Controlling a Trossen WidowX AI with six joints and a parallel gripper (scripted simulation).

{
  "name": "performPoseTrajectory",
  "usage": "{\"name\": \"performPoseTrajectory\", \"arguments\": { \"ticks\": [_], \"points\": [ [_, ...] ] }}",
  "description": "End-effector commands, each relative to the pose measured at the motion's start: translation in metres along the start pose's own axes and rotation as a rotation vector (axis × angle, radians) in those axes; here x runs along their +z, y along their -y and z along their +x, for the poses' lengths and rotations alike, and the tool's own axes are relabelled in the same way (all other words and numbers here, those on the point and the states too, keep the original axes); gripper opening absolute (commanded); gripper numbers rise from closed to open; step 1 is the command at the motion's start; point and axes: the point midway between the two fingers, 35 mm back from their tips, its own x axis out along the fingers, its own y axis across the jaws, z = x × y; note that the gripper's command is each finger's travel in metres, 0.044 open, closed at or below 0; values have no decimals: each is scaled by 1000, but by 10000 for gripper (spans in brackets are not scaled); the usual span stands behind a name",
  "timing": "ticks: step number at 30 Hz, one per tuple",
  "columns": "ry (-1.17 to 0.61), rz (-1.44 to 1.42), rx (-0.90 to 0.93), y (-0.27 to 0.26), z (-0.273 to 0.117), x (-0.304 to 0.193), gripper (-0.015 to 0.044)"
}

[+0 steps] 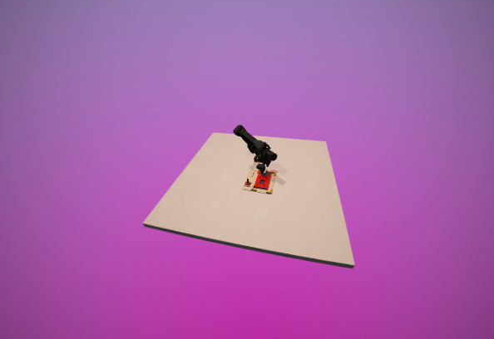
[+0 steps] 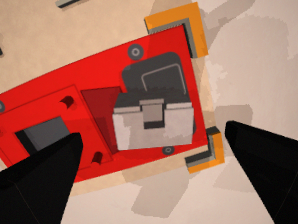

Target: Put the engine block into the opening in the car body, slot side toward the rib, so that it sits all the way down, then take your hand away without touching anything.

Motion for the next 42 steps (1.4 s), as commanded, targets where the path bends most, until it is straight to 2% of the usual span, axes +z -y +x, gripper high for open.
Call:
{"name": "performPoseTrajectory", "arguments": {
  "ticks": [1, 16, 24, 31, 38, 42],
  "points": [
    [2, -7, 3, 0, 6, 0, 440],
    [3, -6, 4, 0, 28, 1, 440],
    [3, -6, 4, 0, 28, 1, 230],
    [3, -6, 4, 0, 28, 1, 183],
    [1, -7, 3, -2, 15, -2, 0],
    [-1, -7, 3, -3, 3, -4, 0]
  ]
}}
